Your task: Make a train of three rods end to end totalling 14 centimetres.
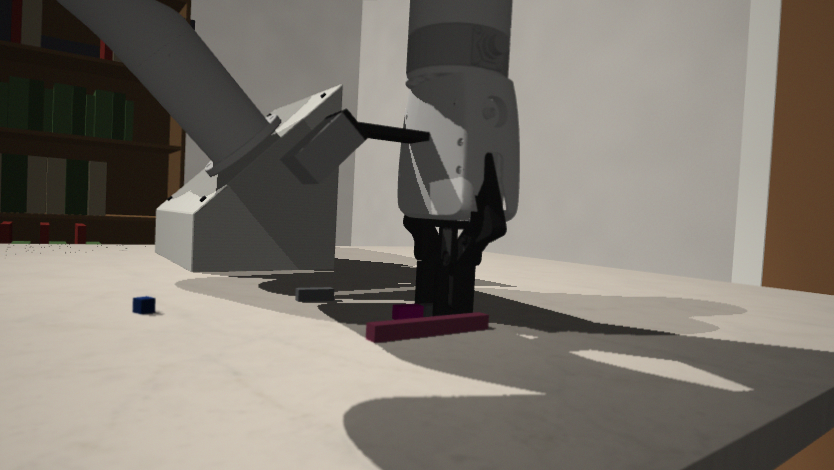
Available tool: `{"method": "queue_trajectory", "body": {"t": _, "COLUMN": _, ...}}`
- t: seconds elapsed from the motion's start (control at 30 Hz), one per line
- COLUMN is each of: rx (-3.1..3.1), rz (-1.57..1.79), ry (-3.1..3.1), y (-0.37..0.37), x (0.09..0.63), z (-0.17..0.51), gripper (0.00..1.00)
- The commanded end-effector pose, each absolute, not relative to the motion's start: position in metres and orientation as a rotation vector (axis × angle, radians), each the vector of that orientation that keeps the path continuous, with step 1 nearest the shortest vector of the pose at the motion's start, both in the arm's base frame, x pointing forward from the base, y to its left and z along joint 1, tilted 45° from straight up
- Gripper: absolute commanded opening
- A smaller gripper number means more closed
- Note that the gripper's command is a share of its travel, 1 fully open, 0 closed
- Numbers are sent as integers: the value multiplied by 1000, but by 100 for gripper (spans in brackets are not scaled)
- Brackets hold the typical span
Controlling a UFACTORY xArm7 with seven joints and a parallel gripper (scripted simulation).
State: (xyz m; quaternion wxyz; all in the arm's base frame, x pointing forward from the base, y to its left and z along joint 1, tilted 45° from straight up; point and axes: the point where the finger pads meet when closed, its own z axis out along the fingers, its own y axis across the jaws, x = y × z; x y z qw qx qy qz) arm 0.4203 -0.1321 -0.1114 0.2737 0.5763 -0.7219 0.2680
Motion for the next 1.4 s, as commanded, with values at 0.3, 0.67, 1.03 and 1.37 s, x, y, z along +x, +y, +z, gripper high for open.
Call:
{"method": "queue_trajectory", "body": {"t": 0.3, "rx": 1555, "rz": 723, "ry": -1943, "y": -130, "x": 422, "z": -111, "gripper": 24}}
{"method": "queue_trajectory", "body": {"t": 0.67, "rx": 1555, "rz": 723, "ry": -1943, "y": -120, "x": 423, "z": -101, "gripper": 24}}
{"method": "queue_trajectory", "body": {"t": 1.03, "rx": 1555, "rz": 723, "ry": -1943, "y": -88, "x": 427, "z": -68, "gripper": 24}}
{"method": "queue_trajectory", "body": {"t": 1.37, "rx": 1555, "rz": 723, "ry": -1943, "y": -67, "x": 429, "z": -48, "gripper": 24}}
